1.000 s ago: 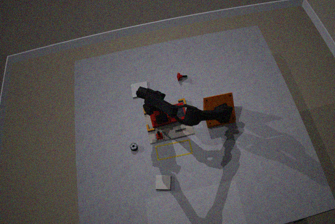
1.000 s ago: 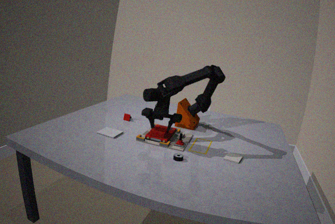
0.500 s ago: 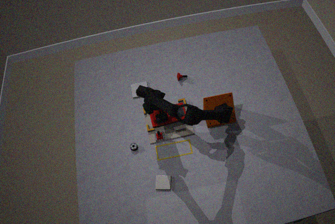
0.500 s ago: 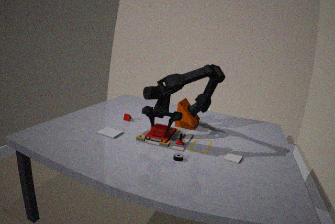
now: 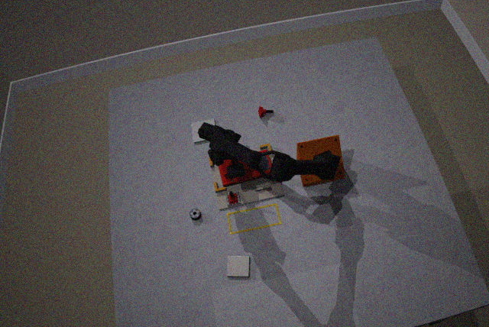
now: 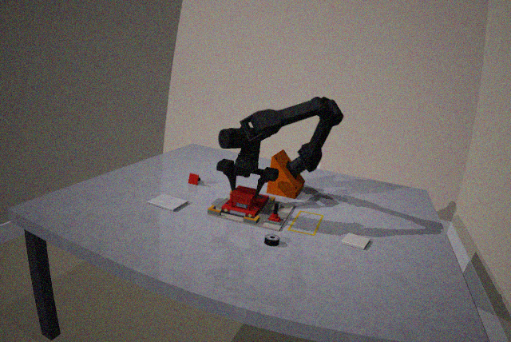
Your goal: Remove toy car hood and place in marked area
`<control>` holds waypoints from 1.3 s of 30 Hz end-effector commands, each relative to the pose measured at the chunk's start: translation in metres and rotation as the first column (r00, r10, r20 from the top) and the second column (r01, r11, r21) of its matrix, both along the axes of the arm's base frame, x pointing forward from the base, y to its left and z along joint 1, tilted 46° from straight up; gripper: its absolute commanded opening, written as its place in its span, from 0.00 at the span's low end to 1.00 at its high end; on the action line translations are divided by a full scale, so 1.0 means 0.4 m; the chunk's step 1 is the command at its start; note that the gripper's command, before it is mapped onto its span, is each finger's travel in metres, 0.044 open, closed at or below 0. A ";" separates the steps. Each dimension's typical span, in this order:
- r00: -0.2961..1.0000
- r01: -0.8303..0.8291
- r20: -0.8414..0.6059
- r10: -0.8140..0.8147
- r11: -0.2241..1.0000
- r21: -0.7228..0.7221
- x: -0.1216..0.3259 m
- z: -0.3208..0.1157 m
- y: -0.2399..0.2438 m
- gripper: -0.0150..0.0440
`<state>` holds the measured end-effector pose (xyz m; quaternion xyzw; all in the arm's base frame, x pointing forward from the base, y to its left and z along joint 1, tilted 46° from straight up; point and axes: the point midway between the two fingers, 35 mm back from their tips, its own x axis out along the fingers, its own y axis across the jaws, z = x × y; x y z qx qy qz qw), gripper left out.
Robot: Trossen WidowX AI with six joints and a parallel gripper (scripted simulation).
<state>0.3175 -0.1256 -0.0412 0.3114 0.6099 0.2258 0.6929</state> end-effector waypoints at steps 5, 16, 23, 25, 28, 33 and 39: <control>1.000 -0.002 0.005 0.002 1.000 -0.006 -0.001 0.011 -0.013 0.25; 1.000 -0.002 0.004 0.002 1.000 -0.007 -0.016 0.079 -0.081 0.25; 1.000 0.003 -0.002 -0.003 1.000 -0.004 -0.008 0.108 -0.058 0.25; 1.000 0.003 -0.002 -0.003 1.000 -0.006 -0.002 0.132 -0.040 0.25; 1.000 0.003 -0.003 -0.003 1.000 -0.009 0.006 0.167 -0.012 0.25; 1.000 0.004 -0.003 -0.004 1.000 -0.013 0.014 0.224 0.038 0.25; 1.000 0.004 -0.002 -0.004 1.000 -0.014 0.015 0.290 0.100 0.25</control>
